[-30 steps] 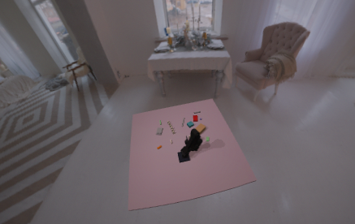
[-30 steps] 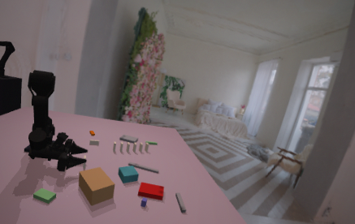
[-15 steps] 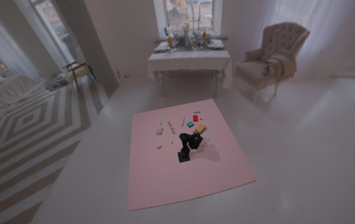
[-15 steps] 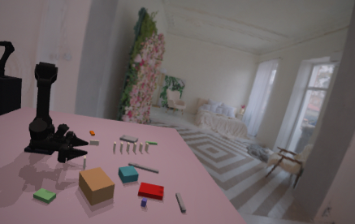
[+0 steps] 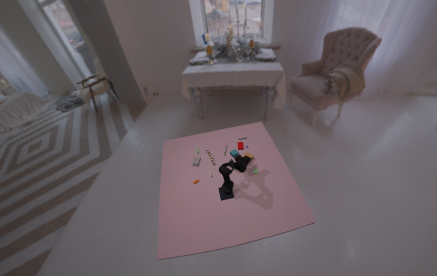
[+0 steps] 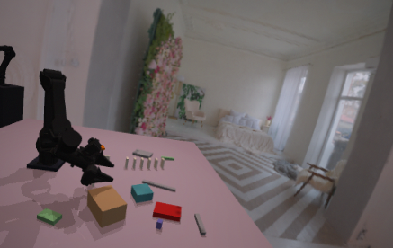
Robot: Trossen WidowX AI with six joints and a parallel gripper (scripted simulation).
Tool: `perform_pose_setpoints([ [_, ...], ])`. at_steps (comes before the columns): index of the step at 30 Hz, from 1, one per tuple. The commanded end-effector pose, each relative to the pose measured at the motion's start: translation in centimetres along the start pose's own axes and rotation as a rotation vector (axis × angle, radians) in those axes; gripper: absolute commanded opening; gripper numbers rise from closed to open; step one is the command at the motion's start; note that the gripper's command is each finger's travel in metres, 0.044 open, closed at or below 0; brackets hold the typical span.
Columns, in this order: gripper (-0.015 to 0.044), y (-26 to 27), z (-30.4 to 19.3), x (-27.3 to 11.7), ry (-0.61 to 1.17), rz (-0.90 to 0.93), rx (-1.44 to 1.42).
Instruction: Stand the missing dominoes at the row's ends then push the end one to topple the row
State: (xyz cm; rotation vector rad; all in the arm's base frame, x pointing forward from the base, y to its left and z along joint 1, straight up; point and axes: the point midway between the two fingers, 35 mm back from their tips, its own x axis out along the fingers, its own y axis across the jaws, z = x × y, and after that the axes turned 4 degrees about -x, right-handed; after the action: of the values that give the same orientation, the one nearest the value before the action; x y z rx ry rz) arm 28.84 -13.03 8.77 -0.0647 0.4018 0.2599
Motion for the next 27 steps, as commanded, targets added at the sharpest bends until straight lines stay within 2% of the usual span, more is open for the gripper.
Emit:
perform_pose_setpoints([
  [1, 0.044, 0.0, 1.4, 1.7, 0.121, 0.004, 0.012],
  [3, 0.044, 0.4, 1.8, 2.3, 0.203, 0.009, 0.033],
  [7, 0.044, 1.9, 2.0, 2.4, 0.479, 0.011, 0.054],
  [13, 0.044, 4.3, 1.6, -2.3, 0.964, 0.036, -0.029],
  [16, 0.044, 4.8, 2.2, -4.2, 1.1, 0.044, -0.089],
  [18, 0.044, 5.2, 2.2, -5.1, 1.15, 0.059, -0.098],
  [27, 0.044, 5.2, 2.2, -5.1, 1.15, 0.059, -0.098],
])
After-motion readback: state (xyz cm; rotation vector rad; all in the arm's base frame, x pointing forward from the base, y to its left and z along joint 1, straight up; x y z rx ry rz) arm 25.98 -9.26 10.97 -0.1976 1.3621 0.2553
